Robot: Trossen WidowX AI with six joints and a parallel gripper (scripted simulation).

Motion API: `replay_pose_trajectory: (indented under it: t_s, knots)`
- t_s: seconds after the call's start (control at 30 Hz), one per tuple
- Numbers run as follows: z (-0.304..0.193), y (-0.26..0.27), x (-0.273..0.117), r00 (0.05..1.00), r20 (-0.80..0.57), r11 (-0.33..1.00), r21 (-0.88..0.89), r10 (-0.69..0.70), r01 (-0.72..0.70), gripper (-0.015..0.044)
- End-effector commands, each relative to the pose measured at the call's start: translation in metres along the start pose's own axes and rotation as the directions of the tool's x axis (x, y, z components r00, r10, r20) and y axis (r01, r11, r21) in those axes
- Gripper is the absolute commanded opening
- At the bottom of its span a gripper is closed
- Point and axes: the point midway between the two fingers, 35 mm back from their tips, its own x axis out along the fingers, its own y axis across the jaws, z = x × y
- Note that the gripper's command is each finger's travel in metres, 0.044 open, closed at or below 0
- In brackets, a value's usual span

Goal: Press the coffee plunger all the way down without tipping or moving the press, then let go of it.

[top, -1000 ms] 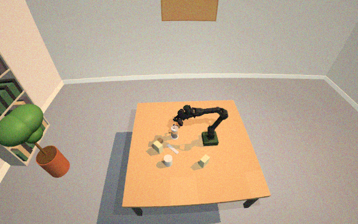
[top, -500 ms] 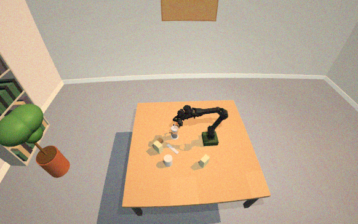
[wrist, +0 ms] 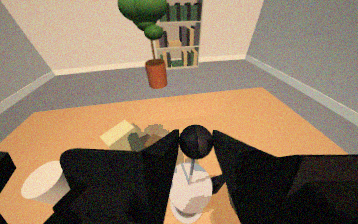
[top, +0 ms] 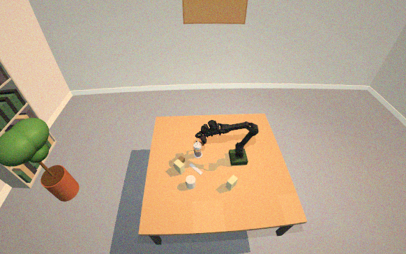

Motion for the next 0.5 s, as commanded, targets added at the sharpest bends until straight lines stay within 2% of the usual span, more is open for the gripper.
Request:
replay_pose_trajectory:
  t_s: [0.0, 0.47]
  knots:
    - [-0.026, 0.001, 0.011, 0.998, -0.062, 1.0, -0.005, 0.004, -0.004, 0.0125]
    - [-0.045, 0.001, 0.024, 0.998, -0.062, 1.0, -0.005, 0.004, -0.004, 0.0125]
